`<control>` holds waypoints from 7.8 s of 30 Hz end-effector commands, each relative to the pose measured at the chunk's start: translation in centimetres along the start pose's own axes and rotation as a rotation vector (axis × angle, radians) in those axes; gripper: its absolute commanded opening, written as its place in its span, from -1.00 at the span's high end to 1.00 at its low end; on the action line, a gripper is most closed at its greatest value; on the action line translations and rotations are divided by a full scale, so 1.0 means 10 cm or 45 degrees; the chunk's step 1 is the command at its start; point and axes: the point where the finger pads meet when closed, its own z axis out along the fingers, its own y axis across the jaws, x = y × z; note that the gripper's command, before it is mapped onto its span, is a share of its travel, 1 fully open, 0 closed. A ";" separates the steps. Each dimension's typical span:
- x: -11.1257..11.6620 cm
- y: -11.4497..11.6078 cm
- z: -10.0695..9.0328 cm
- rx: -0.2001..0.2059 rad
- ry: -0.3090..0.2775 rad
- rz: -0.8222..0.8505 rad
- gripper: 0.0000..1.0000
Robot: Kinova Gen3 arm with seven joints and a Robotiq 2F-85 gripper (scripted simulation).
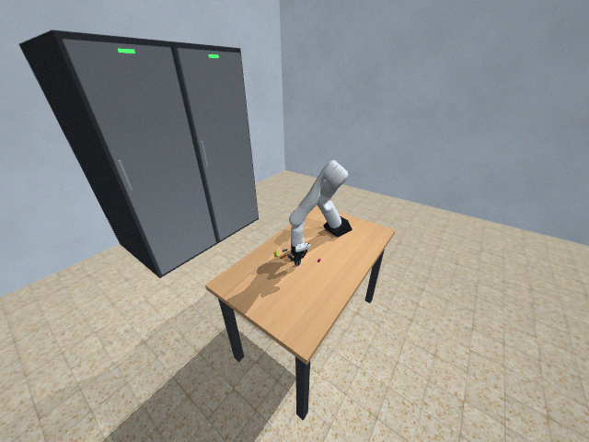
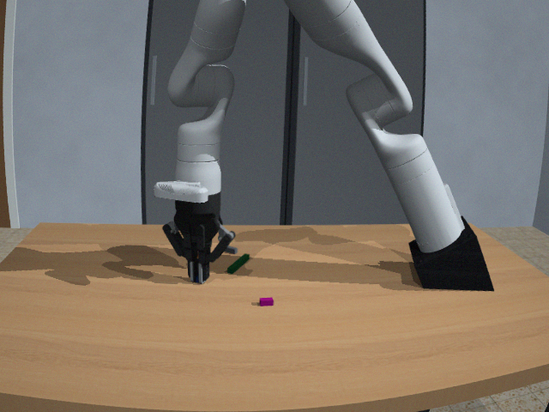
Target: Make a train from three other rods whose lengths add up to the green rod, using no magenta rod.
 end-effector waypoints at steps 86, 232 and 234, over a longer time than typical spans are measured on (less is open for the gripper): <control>0.38 -0.42 -1.00 0.009 -0.005 0.169 0.91; 0.81 -1.00 -0.11 -0.004 -0.002 0.377 0.91; 0.81 -1.00 -0.11 -0.004 -0.002 0.376 0.91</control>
